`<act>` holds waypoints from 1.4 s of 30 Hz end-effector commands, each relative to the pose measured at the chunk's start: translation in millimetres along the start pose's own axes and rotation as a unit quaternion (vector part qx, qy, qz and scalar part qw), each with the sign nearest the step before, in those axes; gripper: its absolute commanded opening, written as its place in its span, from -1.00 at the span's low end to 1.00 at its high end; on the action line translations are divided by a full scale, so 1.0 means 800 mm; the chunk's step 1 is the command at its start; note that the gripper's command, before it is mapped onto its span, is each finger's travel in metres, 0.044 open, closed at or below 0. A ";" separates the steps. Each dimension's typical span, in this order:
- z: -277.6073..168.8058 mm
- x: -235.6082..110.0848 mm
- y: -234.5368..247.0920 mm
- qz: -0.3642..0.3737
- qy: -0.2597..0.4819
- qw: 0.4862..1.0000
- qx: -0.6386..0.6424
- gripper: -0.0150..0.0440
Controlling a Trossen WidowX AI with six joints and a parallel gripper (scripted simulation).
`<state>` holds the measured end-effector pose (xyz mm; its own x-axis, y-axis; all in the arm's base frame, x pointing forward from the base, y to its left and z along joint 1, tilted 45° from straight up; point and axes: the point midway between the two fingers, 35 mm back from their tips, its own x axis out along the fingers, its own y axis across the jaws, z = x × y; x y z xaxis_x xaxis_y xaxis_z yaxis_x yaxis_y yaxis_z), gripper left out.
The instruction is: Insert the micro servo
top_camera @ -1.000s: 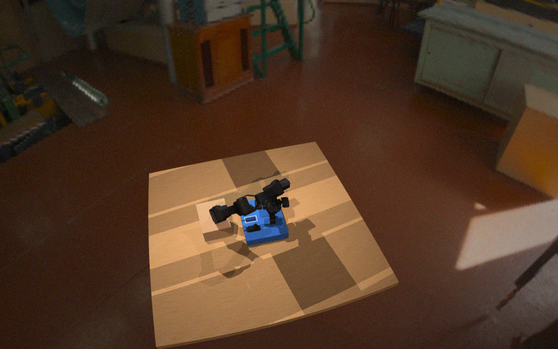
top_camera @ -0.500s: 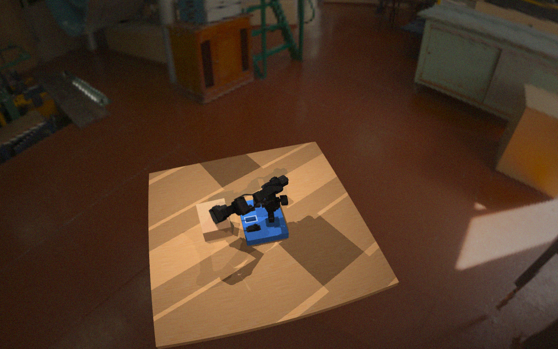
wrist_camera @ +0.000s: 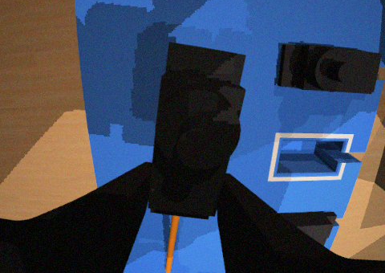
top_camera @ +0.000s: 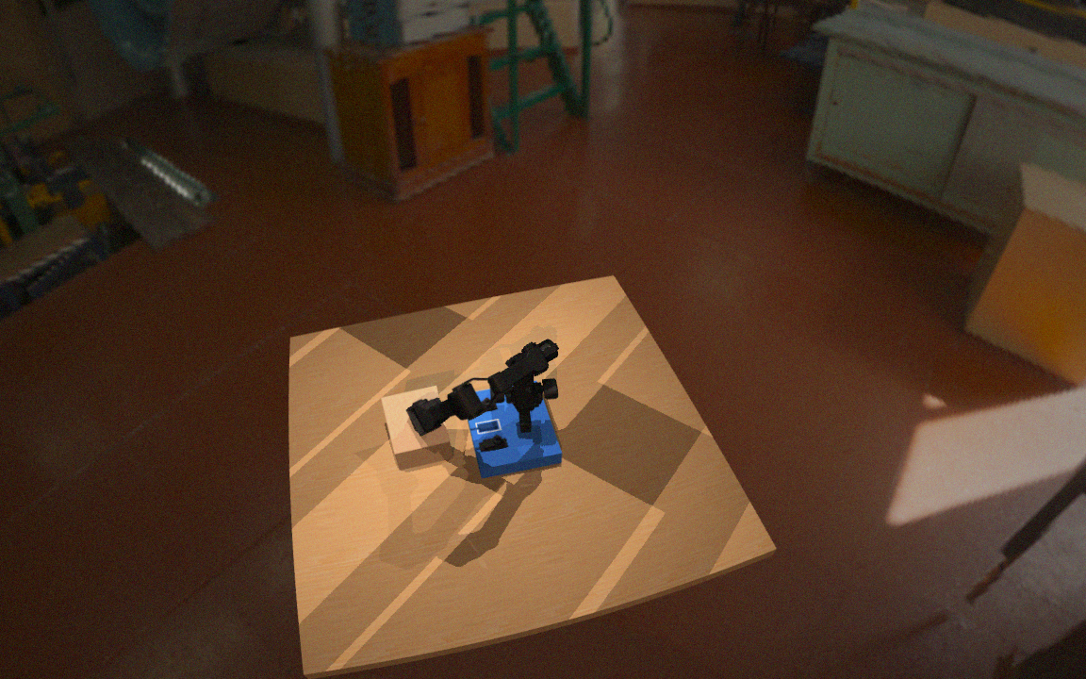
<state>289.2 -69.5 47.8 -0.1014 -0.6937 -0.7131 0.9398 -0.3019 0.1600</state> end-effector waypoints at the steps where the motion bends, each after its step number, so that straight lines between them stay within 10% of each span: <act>1: -0.009 -0.002 -0.015 0.002 0.002 1.000 -0.003 -0.49; 16: -0.033 -0.002 -0.019 0.002 0.003 1.000 -0.020 -0.49; 42: -0.033 -0.002 -0.019 0.003 0.002 0.898 -0.439 -0.49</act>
<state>281.9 -48.5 28.5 -0.1031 -0.6927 -0.7138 0.8966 0.2460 -0.3682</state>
